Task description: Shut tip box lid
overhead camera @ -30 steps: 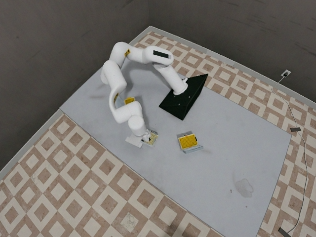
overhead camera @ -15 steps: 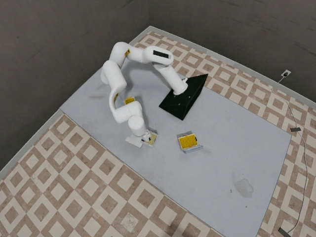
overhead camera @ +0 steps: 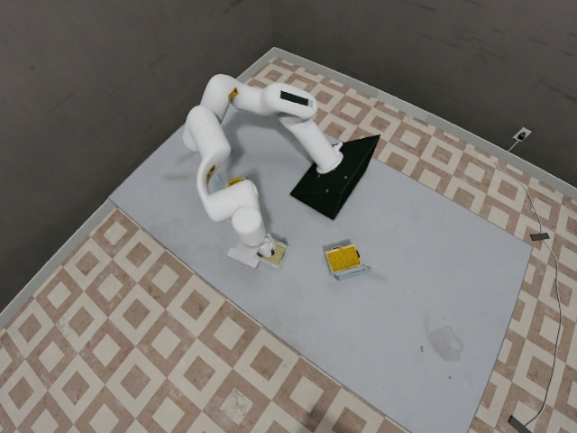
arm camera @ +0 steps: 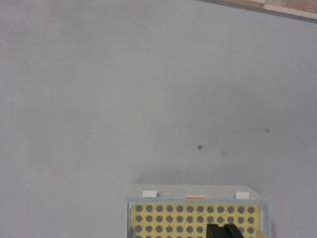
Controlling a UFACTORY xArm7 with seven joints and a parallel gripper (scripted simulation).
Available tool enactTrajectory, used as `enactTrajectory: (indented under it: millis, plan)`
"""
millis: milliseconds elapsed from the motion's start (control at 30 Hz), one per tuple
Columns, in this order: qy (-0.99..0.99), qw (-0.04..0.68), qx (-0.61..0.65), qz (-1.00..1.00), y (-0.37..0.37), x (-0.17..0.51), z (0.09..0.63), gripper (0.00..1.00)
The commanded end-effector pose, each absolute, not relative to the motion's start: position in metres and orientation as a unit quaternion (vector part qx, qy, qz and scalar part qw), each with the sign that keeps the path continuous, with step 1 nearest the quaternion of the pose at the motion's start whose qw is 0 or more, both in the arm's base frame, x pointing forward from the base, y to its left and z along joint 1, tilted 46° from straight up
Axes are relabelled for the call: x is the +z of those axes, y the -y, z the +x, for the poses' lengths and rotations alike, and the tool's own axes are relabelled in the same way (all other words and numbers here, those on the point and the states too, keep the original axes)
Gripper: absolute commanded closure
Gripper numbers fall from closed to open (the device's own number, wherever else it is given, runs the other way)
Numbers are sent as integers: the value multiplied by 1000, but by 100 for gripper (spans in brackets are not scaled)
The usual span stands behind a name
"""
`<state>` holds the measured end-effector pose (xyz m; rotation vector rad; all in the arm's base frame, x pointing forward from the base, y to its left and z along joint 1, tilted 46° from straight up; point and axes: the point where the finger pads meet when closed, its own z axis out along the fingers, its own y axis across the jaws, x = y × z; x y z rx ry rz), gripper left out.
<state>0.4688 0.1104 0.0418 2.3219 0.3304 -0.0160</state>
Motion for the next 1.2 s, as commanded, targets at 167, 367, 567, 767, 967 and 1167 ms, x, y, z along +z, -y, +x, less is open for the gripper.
enactTrajectory:
  millis: [167, 367, 567, 767, 967, 1167]
  plan:
    - [-131, 386, -4, 913, -126, 55, 468, 100]
    - [-131, 386, -4, 913, -131, 61, 467, 100]
    - [-131, 386, -4, 913, -136, 66, 466, 100]
    - [-131, 386, -4, 913, -136, 66, 466, 100]
    - [-131, 386, -4, 913, -136, 66, 466, 100]
    - [-131, 386, -4, 913, -136, 66, 466, 100]
